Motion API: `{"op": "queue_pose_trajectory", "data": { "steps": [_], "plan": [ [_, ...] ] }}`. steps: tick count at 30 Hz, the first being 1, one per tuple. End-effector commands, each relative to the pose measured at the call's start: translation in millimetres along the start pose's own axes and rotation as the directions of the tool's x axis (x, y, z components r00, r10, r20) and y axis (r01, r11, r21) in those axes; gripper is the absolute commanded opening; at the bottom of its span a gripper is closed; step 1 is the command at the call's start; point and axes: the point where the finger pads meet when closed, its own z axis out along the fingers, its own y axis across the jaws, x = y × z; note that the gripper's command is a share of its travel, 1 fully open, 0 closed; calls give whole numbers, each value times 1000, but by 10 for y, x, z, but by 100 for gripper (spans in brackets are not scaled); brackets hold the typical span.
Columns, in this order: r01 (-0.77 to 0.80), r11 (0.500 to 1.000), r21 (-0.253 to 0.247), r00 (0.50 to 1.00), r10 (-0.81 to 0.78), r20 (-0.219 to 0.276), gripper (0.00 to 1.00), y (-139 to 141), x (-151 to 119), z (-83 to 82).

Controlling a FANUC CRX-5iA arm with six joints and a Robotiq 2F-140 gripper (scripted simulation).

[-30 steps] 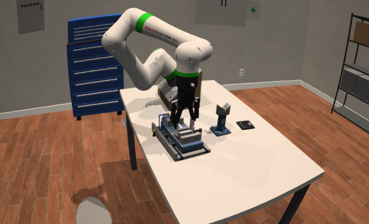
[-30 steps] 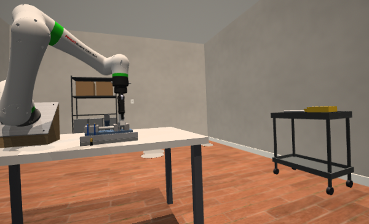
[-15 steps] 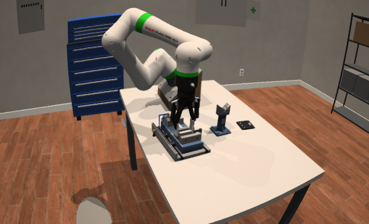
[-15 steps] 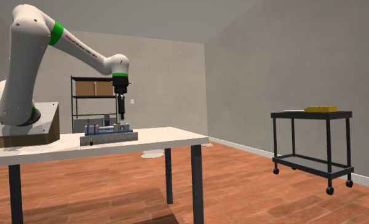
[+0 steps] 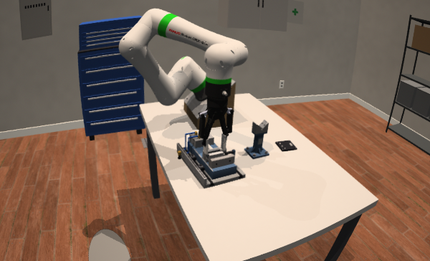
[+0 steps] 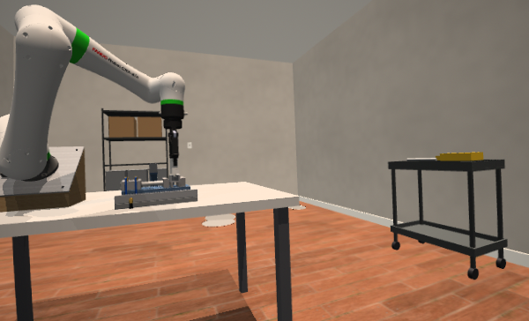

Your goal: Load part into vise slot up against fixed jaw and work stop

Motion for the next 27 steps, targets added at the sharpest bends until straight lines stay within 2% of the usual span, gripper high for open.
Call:
{"op": "queue_pose_trajectory", "data": {
  "steps": [1, 15, 27],
  "plan": [
    [0, 1000, 0, 1000, 0, 0, 47, 2, -1, -37],
    [0, 1000, 0, 1000, 0, 0, 47, 2, -1, -451],
    [0, 1000, 0, 1000, 0, 0, 47, 2, -1, -564]
  ]
}}
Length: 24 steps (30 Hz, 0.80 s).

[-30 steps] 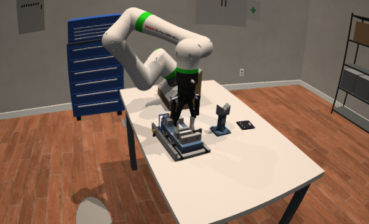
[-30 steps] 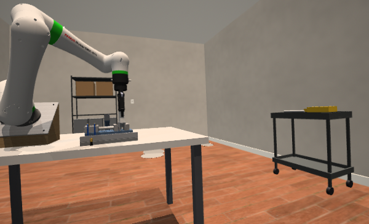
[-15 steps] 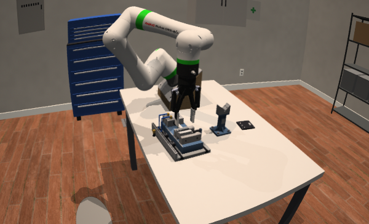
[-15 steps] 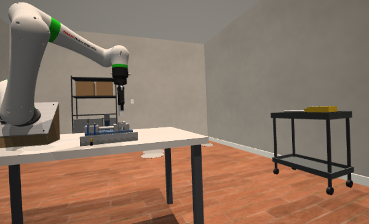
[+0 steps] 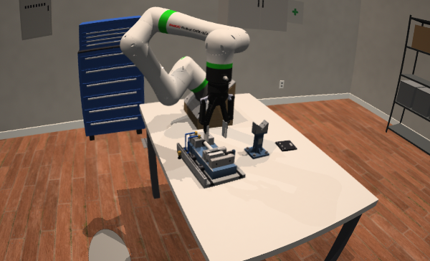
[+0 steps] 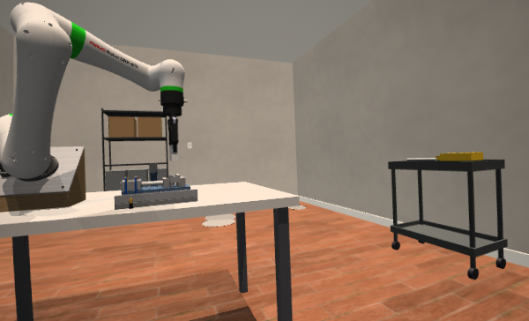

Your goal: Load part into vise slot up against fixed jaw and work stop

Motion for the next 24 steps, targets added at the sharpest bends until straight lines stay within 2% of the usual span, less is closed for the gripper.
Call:
{"op": "queue_pose_trajectory", "data": {
  "steps": [1, 3, 4, 24],
  "plan": [
    [0, 1000, 0, 1000, 0, 0, 47, 1, -1, -9],
    [0, 1000, 0, 1000, 0, 0, 47, 1, -1, -9],
    [0, 1000, 0, 1000, 0, 0, 0, 1, -1, -9],
    [0, 1000, 0, 1000, 0, 0, 0, 1, -1, -9]
  ]
}}
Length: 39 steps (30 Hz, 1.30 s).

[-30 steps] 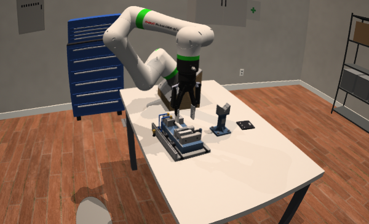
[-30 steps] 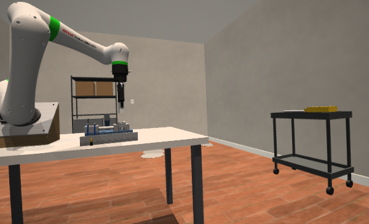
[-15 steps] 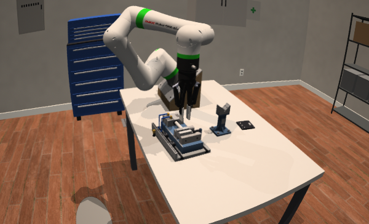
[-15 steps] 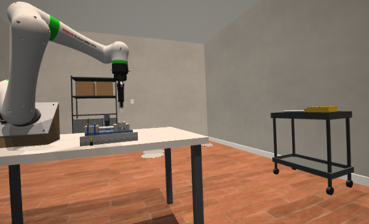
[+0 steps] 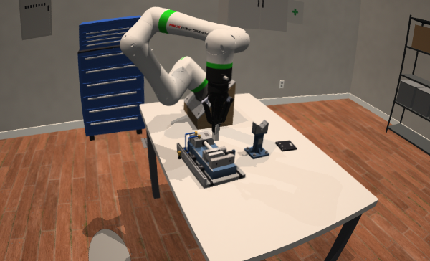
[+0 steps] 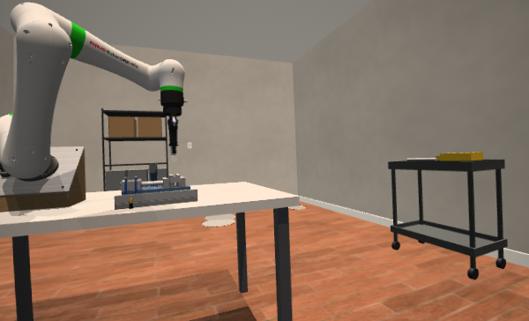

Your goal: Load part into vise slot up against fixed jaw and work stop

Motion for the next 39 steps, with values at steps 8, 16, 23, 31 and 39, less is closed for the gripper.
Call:
{"op": "queue_pose_trajectory", "data": {
  "steps": [8, 16, 23, 31, 39],
  "plan": [
    [0, 1000, 0, 1000, 0, 0, 0, 1, -1, -3],
    [0, 1000, 0, 1000, 0, 0, 0, -34, -1, -3],
    [-1, 1000, 2, 1000, 1, 0, 0, -453, 22, -1],
    [-1, 1000, 2, 1000, 1, 0, 0, -458, 23, -1],
    [-1, 1000, 2, 1000, 1, 0, 0, -458, 23, -1]
  ]
}}
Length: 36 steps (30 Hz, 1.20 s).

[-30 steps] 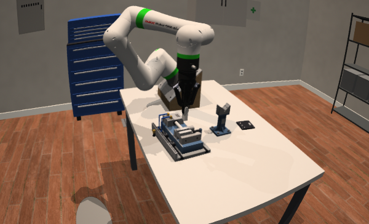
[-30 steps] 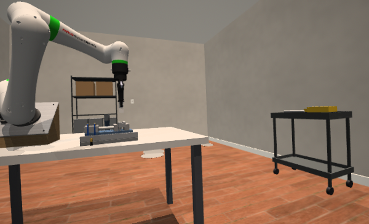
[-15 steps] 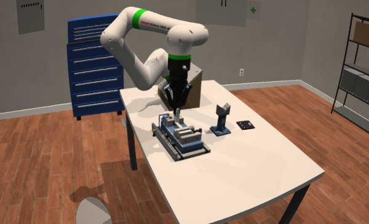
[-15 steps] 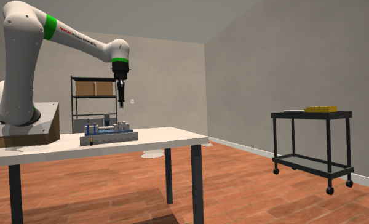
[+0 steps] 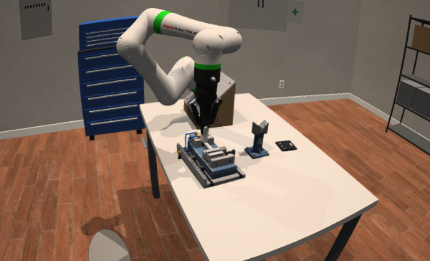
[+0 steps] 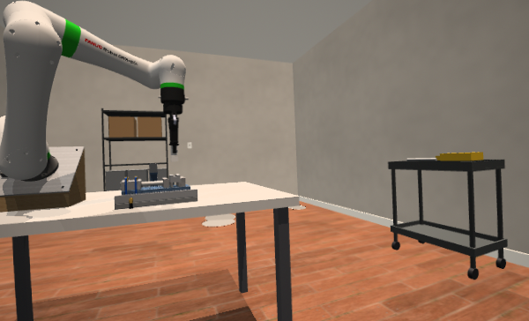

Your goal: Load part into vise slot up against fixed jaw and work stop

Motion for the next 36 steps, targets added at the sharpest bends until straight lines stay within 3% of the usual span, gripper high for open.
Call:
{"op": "queue_pose_trajectory", "data": {
  "steps": [1, 36],
  "plan": [
    [0, 1000, 0, 1000, 0, 0, 0, 0, -1, -3],
    [1, 1000, -2, 1000, -1, 1, 0, 0, -4, 47]
  ]
}}
